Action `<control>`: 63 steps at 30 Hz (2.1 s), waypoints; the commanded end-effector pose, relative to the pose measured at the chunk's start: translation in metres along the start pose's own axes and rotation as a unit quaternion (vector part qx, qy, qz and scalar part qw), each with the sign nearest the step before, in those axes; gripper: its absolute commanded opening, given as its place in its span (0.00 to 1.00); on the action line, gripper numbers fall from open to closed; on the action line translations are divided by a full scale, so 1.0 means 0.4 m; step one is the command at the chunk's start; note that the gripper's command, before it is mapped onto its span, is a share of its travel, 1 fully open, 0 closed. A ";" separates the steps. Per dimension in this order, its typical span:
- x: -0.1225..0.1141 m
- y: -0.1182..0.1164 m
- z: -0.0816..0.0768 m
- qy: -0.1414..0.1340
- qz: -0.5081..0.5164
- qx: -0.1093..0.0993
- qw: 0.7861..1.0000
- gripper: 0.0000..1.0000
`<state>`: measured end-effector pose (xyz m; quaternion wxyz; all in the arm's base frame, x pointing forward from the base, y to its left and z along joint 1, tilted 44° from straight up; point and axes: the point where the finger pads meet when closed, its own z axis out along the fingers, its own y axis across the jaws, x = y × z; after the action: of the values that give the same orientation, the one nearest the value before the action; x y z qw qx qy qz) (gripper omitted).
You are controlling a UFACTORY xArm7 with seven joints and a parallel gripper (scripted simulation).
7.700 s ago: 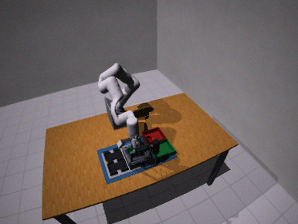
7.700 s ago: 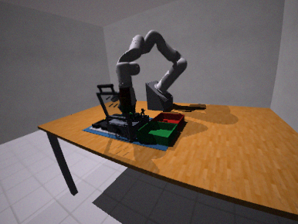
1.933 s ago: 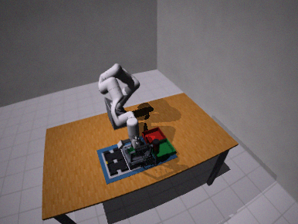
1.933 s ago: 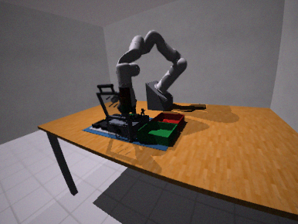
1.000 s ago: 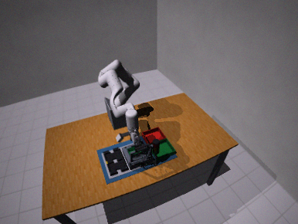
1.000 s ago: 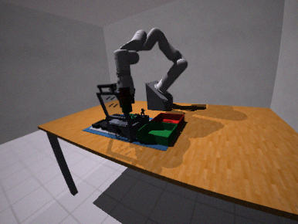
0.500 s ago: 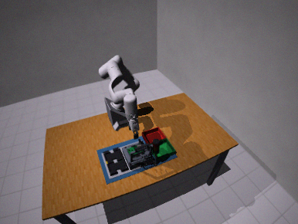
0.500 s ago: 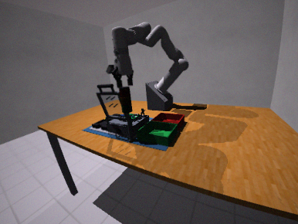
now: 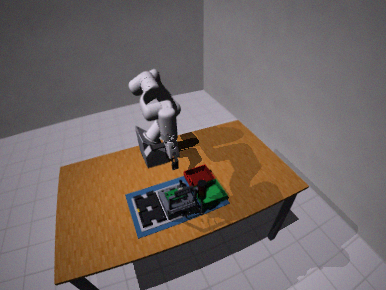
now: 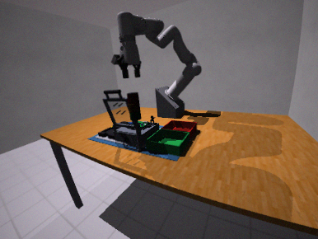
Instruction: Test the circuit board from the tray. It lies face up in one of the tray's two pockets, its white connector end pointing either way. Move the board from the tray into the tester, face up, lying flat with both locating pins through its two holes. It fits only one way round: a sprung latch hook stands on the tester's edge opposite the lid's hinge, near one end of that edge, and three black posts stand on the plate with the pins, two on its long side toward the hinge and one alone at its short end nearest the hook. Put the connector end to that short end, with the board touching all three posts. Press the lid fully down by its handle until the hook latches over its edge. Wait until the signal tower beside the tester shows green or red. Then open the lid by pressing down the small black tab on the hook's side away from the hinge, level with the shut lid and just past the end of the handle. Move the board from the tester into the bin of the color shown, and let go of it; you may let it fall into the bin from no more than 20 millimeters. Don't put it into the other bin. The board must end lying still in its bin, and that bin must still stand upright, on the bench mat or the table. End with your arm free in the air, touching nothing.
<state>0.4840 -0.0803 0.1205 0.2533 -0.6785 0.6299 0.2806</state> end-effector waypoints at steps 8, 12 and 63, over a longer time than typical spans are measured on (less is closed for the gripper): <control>0.001 -0.001 -0.018 0.001 0.000 0.001 1.000 0.51; 0.001 -0.001 -0.018 0.001 0.000 0.001 1.000 0.51; -0.001 -0.364 -0.013 0.001 0.000 0.001 1.000 0.51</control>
<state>0.6286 -0.0718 0.1225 0.2526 -0.6787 0.6298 0.2810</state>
